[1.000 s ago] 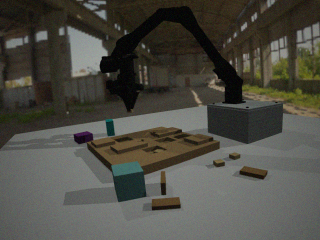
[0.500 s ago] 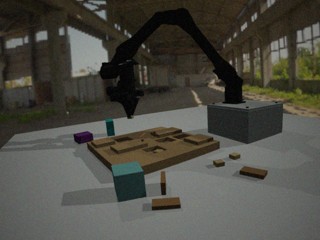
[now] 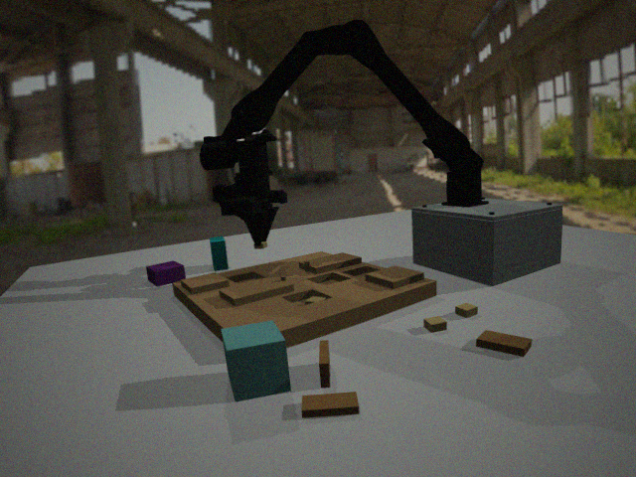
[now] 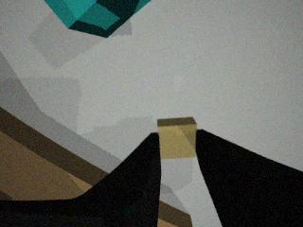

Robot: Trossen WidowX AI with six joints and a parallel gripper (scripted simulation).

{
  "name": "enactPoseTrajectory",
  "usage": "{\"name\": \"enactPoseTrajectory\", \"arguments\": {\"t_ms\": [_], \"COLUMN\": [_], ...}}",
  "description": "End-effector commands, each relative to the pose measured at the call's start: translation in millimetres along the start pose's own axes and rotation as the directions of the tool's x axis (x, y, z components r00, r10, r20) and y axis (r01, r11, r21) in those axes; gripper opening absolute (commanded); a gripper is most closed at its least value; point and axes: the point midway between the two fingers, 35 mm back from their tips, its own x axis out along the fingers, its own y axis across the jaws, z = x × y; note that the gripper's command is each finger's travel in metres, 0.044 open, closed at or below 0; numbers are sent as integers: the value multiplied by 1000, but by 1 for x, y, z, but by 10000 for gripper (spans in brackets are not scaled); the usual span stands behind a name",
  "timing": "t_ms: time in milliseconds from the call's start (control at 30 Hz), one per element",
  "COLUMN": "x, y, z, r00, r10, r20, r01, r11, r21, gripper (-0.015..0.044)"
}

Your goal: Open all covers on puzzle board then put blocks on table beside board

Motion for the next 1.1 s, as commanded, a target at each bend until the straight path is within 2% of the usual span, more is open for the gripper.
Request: {"name": "enactPoseTrajectory", "arguments": {"t_ms": [0,700,1067], "x": [9,38,35], "y": [0,0,0], "z": [-2,-6,-4], "r00": [1000,1000,1000], "r10": [1,0,0], "r20": [-5,-6,-3], "r01": [-1,-1,0], "r11": [1000,1000,1000], "r21": [-5,-5,0], "gripper": [80,80,369]}}
